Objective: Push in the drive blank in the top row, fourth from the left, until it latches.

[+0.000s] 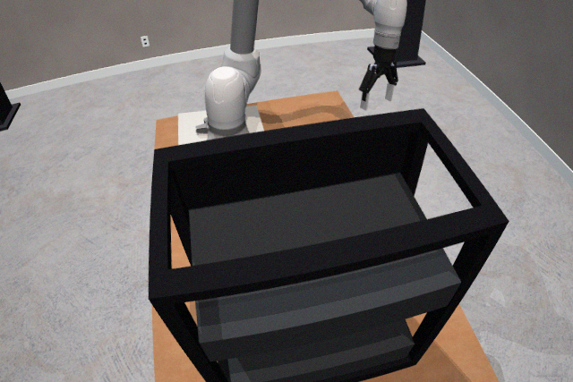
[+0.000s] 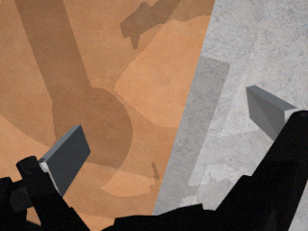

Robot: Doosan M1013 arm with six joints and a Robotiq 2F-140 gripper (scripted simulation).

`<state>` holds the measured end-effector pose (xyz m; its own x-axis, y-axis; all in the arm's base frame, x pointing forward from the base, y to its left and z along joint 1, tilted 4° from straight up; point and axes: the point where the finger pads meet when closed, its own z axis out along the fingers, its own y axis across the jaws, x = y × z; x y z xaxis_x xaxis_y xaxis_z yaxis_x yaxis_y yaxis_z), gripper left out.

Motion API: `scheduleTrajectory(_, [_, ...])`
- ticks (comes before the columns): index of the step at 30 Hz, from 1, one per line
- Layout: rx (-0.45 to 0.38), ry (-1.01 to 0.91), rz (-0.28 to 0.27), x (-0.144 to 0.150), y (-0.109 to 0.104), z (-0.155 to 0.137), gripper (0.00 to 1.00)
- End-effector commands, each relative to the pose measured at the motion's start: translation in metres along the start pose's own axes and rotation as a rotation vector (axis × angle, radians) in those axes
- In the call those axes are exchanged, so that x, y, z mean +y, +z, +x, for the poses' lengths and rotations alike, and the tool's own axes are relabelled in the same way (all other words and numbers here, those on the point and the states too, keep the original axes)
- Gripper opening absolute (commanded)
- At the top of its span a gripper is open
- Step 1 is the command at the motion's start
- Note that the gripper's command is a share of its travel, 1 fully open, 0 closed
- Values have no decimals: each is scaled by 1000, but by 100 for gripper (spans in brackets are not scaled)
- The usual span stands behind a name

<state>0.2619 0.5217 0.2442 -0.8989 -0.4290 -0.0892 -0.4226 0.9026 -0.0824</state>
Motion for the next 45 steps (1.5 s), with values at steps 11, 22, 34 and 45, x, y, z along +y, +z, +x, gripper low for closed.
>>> scheduleTrajectory(11, [24,46,-26,-1,3,5,100])
scheduleTrajectory(22, [55,109,-61,-3,6,10,100])
scheduleTrajectory(34, [105,212,-117,-4,10,18,100])
scheduleTrajectory(45, [180,372,-202,-3,13,27,100])
